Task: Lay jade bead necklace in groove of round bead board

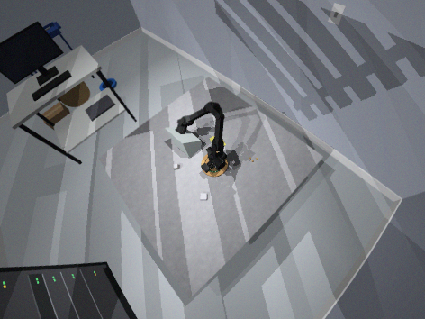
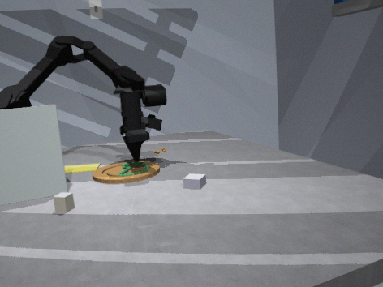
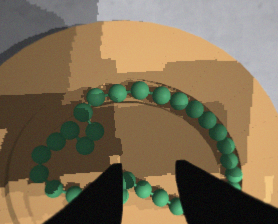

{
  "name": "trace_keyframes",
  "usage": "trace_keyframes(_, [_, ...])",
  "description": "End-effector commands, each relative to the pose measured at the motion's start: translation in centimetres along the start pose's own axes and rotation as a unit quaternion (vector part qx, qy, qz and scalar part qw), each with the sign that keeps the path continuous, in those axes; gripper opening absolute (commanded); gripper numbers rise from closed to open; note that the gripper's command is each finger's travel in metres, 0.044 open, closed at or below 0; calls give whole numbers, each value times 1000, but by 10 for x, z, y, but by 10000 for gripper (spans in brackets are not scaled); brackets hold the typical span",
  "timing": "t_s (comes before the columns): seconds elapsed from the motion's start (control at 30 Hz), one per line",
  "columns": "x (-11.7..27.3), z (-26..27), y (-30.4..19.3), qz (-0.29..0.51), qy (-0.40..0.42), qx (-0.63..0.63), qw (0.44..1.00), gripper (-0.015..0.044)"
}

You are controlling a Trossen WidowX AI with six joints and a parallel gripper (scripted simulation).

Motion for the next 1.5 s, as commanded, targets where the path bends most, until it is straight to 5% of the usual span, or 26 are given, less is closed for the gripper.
trace_keyframes(0.0, [13, -28, -35, 2, -2, 352, 936, 120])
trace_keyframes(0.2, [15, -32, -41, 2, -1, 447, 894, 120])
trace_keyframes(1.47, [-2, -31, -39, -2, -2, 451, 893, 120])
Point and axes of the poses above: the point midway between the two fingers, 35 mm back from their tips, its own x axis back along the fingers, its own z axis across the jaws, y = z × x, the point moved 8 cm from there along x, back along the fingers, and after that the axes turned 5 degrees about -x, right-handed, at the moved point
